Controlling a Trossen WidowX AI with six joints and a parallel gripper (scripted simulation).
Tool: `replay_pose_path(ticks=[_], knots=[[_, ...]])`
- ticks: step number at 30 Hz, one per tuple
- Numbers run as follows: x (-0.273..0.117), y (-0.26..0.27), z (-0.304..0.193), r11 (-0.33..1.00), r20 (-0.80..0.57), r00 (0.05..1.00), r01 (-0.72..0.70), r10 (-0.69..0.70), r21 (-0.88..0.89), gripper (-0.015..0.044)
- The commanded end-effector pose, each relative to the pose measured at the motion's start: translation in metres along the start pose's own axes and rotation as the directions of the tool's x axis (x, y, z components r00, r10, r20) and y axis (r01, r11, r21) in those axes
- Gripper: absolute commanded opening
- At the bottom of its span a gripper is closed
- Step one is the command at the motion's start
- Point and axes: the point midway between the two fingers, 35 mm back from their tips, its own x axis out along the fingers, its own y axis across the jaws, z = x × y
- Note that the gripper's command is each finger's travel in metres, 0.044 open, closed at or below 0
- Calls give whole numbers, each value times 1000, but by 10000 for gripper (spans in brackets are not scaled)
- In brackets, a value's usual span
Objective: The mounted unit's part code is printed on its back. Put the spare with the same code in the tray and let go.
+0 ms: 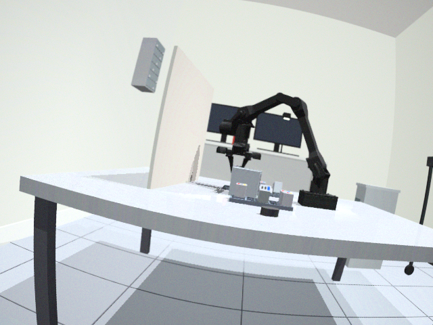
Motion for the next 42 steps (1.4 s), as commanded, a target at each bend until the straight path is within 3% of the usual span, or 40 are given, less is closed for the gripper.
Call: replay_pose_path(ticks=[1,42], knots=[[4,0,1,1000,5,1000,1,-1,-4,0],[36,5,3,1000,5,1000,1,-1,-4,0]])
